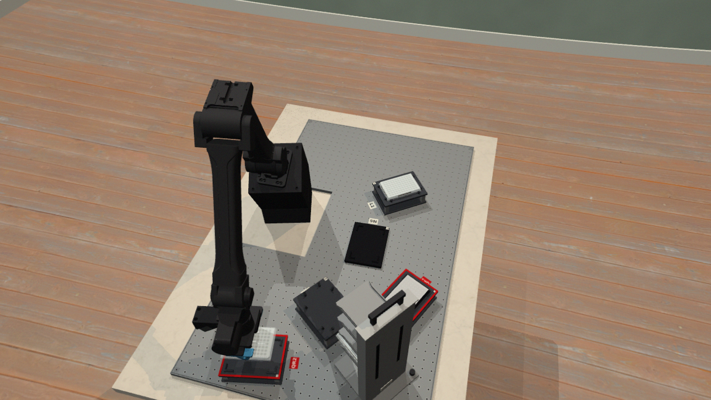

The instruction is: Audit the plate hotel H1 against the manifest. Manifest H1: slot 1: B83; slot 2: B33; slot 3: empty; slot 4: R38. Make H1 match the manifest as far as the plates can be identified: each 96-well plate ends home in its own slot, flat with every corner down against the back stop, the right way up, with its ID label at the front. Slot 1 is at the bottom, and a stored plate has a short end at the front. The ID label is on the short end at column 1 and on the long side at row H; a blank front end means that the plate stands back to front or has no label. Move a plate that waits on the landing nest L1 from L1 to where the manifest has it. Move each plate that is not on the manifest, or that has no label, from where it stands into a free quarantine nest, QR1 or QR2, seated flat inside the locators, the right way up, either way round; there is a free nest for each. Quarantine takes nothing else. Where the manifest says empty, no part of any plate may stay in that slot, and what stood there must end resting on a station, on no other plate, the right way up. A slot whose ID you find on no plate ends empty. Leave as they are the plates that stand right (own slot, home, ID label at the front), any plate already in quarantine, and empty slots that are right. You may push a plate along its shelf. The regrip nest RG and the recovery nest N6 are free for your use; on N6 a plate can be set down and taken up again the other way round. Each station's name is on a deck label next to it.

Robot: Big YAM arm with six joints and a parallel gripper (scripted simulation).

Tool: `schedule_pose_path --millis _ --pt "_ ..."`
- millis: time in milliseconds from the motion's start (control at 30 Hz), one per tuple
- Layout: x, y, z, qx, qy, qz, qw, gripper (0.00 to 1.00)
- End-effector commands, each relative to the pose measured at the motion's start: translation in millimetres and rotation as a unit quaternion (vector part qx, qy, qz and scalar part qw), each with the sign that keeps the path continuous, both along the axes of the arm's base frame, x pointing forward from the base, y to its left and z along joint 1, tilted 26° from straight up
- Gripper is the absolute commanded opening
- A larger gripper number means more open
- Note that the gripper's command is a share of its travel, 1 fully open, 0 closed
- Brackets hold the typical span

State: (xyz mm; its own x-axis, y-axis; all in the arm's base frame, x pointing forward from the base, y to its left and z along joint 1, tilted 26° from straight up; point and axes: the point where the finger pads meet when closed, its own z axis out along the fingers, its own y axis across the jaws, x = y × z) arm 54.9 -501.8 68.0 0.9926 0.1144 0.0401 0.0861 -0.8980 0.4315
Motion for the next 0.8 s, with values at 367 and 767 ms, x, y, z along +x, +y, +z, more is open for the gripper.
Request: schedule_pose_path --millis 367,767 --pt "7 -16 8.0 -0.018 -0.003 -0.001 1.000 0.86" --pt "6 -19 1.7 -0.018 -0.003 -0.002 1.000 0.86"
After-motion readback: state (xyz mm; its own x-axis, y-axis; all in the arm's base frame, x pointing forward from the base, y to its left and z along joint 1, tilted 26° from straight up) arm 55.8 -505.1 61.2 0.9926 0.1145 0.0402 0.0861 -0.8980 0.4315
